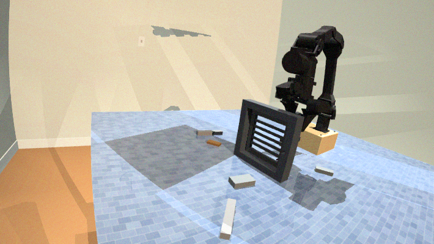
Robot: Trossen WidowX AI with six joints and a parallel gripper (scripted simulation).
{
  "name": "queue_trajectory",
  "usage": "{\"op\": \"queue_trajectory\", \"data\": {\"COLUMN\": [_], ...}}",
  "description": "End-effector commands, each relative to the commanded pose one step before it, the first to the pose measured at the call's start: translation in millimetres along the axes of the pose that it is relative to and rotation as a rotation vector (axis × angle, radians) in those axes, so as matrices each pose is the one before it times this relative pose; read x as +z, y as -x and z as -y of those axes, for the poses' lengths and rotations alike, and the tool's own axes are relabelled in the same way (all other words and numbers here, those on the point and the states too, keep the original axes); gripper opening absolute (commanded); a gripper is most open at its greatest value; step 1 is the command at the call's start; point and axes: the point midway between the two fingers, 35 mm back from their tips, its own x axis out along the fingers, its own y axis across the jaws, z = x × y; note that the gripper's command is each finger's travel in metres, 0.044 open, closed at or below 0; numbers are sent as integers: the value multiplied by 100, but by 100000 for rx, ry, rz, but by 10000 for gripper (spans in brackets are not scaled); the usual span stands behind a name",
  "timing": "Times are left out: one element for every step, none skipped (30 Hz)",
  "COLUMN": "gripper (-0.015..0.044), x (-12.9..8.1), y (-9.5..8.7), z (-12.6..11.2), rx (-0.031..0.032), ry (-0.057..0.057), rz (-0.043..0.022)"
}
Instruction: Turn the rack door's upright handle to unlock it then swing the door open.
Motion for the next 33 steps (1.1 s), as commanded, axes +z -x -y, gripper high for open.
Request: {"op": "queue_trajectory", "data": {"gripper": [292,292,292,292,292,292,292,292,292,292,292,292,292,292,292,292,292,292,292,292,292,292,292,292,292,292,292,292,292,292,292,292,292], "x": [8,0,0,0,0,0,0,0,-1,-1,0,0,-1,-1,0,1,1,1,1,1,1,1,1,0,0,0,0,0,0,0,0,0,0], "y": [-35,0,0,0,0,0,0,0,-1,-1,0,0,0,0,0,0,0,0,1,1,1,1,1,0,0,0,0,0,0,0,0,0,0], "z": [27,0,0,0,0,0,0,0,-1,-1,-1,-1,0,0,0,0,0,0,0,0,0,0,0,0,0,0,0,0,0,0,0,0,0], "rx": [-171,0,0,0,0,0,0,0,1,1,0,0,0,0,-1,-1,-1,-1,-1,-1,0,0,0,0,0,0,0,0,0,0,0,0,0], "ry": [-38946,-4956,-4956,-4956,-4956,-4956,-4956,-4956,-4953,-4954,-4954,-4955,-4955,-4955,-4956,-4956,-4956,-4956,-4956,-4957,-4957,-4956,-4094,-2456,-819,0,0,0,0,0,0,0,0], "rz": [38,-1,-1,-1,-1,-1,-1,-1,-4,-4,-4,-4,-4,-4,-1,0,0,0,2,2,2,2,1,1,0,0,0,0,0,0,0,0,0]}}
